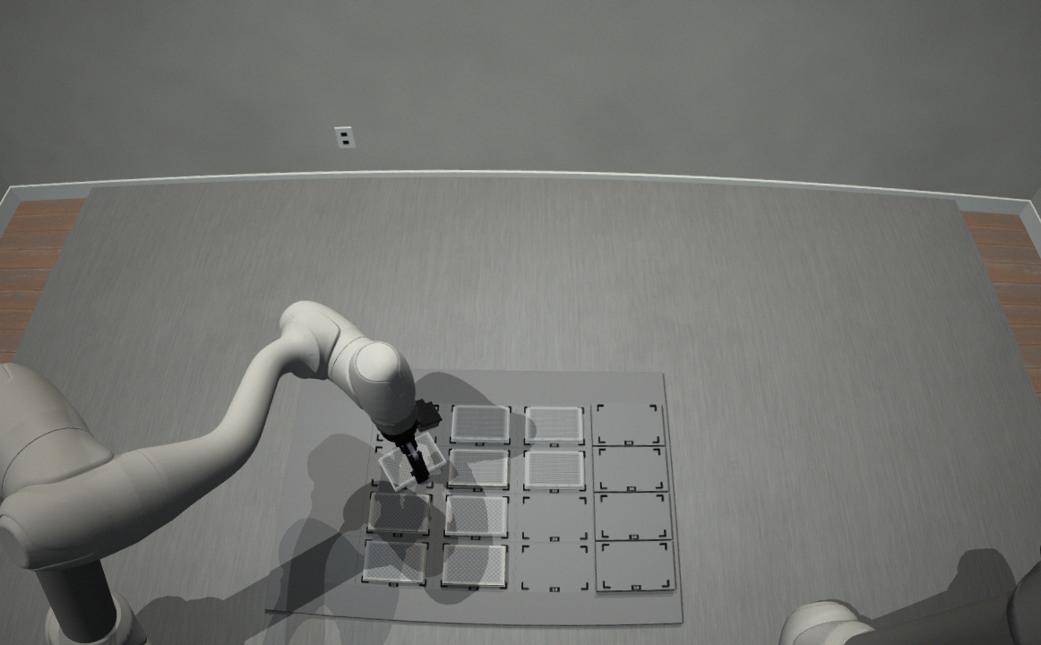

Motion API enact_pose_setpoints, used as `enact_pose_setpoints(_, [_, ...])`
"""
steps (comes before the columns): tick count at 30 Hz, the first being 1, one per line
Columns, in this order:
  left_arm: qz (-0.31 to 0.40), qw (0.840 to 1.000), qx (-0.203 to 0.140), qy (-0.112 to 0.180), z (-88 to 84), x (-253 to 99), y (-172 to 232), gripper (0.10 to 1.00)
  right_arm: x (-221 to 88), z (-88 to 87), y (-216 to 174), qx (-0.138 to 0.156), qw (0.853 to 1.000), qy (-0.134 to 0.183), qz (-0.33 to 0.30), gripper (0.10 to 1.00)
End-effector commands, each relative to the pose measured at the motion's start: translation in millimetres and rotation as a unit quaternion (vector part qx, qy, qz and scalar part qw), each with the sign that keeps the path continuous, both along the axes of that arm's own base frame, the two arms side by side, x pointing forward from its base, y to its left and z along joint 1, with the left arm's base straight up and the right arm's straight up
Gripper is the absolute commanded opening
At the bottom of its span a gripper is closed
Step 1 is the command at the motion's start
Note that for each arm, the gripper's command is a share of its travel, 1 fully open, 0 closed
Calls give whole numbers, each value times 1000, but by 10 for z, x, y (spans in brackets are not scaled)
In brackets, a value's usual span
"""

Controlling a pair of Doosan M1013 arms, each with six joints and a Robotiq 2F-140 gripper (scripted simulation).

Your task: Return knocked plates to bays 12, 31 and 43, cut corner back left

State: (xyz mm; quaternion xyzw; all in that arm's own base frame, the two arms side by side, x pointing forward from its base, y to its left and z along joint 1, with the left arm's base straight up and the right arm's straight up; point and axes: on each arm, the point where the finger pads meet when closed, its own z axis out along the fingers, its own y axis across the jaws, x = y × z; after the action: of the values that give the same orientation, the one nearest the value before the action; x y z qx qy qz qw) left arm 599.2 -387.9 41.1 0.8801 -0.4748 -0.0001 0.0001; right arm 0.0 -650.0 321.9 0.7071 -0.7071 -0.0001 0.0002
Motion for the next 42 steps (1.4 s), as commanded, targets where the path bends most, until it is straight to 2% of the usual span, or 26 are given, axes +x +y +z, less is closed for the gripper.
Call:
enact_pose_setpoints(1, [0, 1000, 0, -1, 8, 4, -2, 659, 1, 9, -2, -1, 1000, 0, 0, 1000])
enact_pose_setpoints(12, [0, 1000, 0, -1, 8, 4, -2, 620, 1, 9, -2, -1, 1000, 0, 0, 1000])
enact_pose_setpoints(42, [0, 1000, 0, -1, 8, 4, -2, 604, 1, 9, -2, -1, 1000, 0, 0, 1000])
